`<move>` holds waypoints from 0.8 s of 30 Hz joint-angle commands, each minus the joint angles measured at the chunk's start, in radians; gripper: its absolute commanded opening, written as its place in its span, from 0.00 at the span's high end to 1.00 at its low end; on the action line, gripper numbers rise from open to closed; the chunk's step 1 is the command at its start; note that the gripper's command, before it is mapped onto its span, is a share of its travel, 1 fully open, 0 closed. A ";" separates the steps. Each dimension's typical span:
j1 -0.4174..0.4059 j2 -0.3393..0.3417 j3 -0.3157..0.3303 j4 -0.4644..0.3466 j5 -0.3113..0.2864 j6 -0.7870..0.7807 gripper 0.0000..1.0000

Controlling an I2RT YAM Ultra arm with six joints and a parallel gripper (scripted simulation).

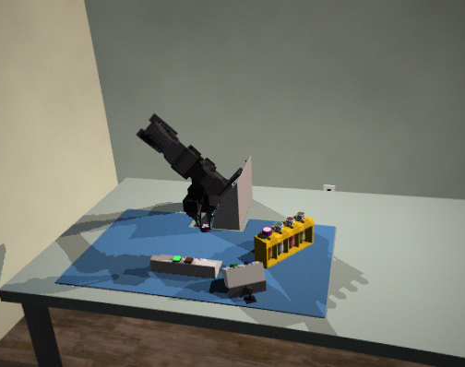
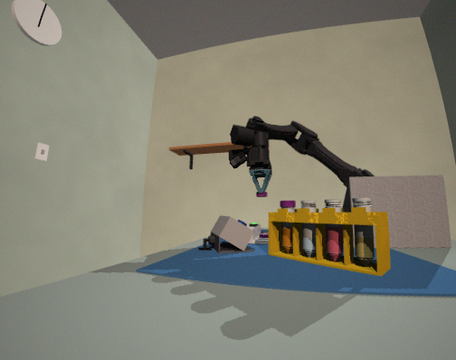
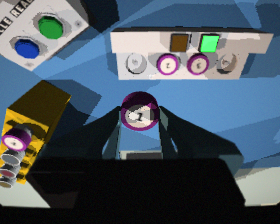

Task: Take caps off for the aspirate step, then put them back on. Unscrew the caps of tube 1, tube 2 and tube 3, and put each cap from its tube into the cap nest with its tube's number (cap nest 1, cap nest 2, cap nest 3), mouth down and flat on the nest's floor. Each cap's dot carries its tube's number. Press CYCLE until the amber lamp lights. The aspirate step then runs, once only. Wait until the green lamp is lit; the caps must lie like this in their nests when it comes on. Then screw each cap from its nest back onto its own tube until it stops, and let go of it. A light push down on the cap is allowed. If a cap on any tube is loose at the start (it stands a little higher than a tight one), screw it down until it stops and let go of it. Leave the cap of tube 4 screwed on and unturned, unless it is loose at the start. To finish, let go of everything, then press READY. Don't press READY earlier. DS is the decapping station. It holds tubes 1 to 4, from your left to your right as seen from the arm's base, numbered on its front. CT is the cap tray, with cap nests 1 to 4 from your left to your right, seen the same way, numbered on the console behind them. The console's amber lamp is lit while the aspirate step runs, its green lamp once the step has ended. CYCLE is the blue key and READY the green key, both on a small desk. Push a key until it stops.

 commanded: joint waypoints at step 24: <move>0.145 0.051 -0.084 0.056 -0.061 -0.522 1.00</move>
